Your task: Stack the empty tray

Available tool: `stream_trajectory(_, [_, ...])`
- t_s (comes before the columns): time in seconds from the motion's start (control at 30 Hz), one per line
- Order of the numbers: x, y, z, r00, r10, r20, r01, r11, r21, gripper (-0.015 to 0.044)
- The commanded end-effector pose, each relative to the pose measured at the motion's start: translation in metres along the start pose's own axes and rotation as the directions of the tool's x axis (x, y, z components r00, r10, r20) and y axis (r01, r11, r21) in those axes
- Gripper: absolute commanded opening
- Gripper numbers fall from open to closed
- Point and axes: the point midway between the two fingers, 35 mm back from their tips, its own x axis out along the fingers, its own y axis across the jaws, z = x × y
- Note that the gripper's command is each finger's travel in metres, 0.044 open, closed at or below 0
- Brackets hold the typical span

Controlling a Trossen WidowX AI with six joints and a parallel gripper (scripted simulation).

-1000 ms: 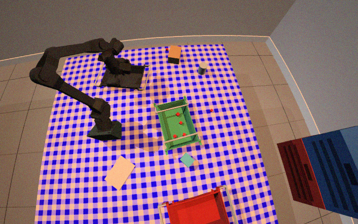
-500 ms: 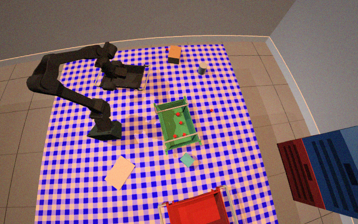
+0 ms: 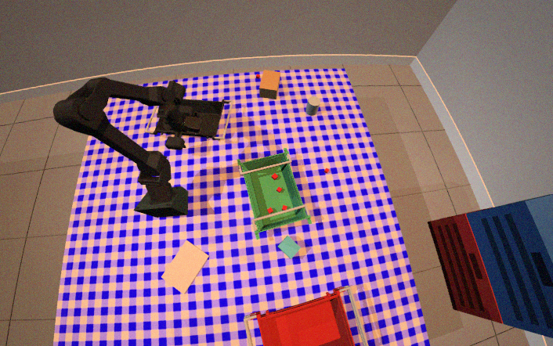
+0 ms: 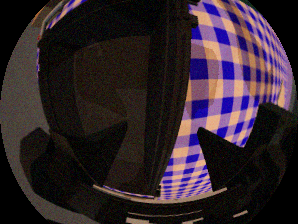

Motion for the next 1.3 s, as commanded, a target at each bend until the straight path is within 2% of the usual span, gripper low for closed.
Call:
stream_trajectory(0.0, [0.0063,-0.0016,-0.0002,1.0,0.0,0.003,0.0,1.0,0.005,0.044])
stream_trajectory(0.17, [0.0063,-0.0016,-0.0002,1.0,0.0,0.003,0.0,1.0,0.005,0.044])
stream_trajectory(0.63, [0.0063,-0.0016,-0.0002,1.0,0.0,0.003,0.0,1.0,0.005,0.0235])
stream_trajectory(1.27, [0.0063,-0.0016,-0.0002,1.0,0.0,0.003,0.0,1.0,0.005,0.0108])
